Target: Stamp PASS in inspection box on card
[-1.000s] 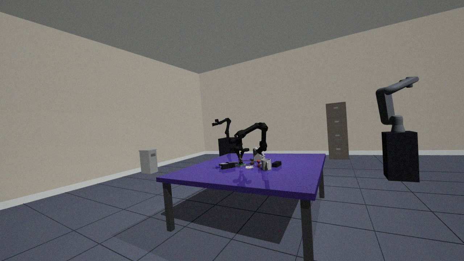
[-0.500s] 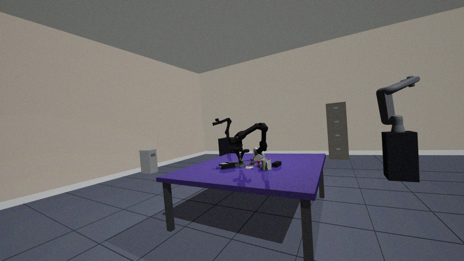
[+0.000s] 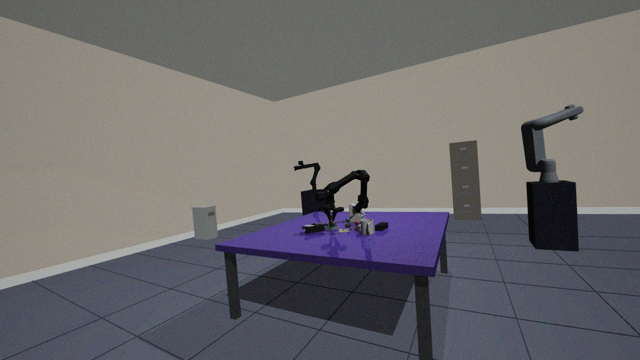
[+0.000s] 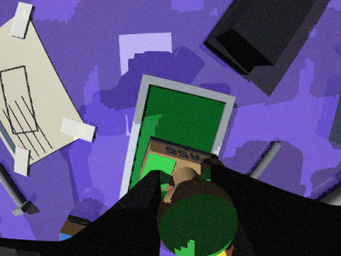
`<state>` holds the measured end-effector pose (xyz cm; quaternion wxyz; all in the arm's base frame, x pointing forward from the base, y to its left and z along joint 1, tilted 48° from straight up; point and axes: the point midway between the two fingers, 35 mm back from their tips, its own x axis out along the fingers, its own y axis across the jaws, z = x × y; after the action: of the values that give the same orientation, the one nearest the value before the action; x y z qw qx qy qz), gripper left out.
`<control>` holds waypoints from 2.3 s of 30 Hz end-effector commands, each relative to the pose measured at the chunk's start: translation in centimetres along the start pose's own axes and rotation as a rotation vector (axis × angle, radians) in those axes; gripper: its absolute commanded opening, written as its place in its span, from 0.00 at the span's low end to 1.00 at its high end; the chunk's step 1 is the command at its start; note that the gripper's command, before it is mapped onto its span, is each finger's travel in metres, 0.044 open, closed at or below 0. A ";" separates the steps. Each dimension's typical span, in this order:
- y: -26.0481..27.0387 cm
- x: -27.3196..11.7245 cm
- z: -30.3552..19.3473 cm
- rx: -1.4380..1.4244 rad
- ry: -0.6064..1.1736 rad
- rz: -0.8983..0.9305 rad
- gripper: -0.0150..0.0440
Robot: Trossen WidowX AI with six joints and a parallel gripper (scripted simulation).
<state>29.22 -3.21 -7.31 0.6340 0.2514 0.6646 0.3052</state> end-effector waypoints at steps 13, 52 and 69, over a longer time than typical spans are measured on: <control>0.1 1.2 -0.2 0.006 0.003 0.007 0.25; 0.2 2.0 -0.2 -0.001 0.003 0.007 0.25; 0.2 2.1 -0.2 -0.001 0.003 0.007 0.25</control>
<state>28.80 -1.78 -8.53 0.6325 0.2516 0.6650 0.3073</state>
